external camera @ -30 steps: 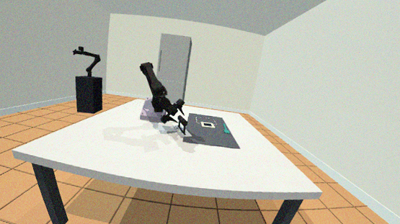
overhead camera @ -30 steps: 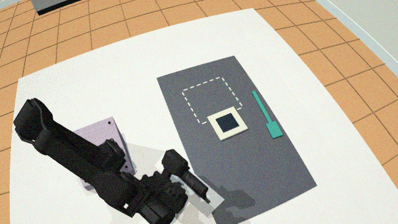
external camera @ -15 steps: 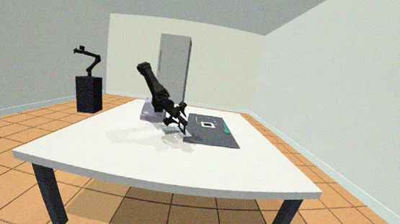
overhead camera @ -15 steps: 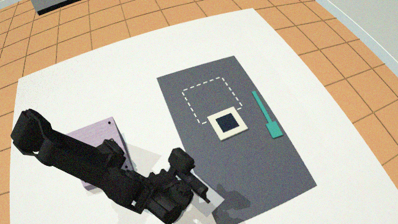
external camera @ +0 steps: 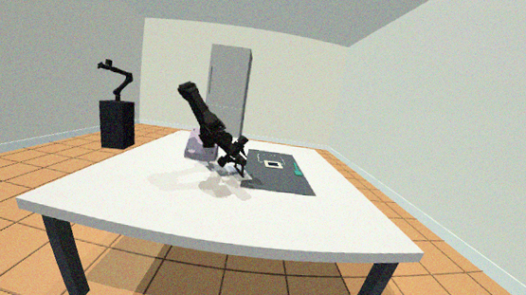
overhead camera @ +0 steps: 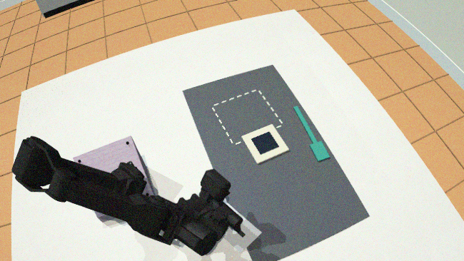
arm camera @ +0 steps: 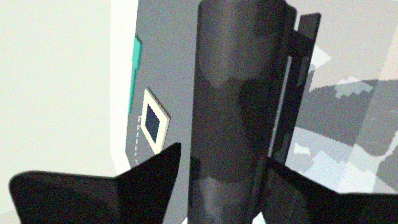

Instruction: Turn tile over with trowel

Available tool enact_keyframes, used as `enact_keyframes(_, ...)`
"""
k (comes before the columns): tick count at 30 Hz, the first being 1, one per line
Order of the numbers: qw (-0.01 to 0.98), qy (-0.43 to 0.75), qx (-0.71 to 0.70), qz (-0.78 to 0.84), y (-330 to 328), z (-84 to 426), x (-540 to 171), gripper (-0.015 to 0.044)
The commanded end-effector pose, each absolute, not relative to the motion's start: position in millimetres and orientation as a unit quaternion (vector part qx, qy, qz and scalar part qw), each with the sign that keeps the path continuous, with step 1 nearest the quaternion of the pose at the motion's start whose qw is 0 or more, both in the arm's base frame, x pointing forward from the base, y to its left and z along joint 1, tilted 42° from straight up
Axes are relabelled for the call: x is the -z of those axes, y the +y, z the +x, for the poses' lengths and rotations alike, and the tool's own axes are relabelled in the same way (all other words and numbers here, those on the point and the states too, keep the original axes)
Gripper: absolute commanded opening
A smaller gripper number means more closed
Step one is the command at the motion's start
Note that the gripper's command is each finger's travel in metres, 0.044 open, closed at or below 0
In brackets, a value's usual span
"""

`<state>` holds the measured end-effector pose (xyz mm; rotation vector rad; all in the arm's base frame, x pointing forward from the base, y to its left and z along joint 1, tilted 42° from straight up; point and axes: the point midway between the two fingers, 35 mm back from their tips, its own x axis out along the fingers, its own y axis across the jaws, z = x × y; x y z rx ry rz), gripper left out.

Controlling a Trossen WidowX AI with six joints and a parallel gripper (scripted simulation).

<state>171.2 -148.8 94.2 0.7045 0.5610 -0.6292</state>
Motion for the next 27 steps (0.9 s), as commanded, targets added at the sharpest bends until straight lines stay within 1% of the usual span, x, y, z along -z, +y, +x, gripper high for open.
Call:
enact_keyframes(1,0.85,0.268,0.302,0.337,-148.8,170.7,-91.7,0.0182)
enact_keyframes(22,0.85,0.268,0.302,0.337,-148.8,170.7,-91.7,0.0042)
enact_keyframes(24,0.85,0.268,0.302,0.337,-147.4,171.4,-93.5,0.0)
enact_keyframes(27,0.85,0.27,0.302,0.337,-140.9,174.1,-101.5,0.0)
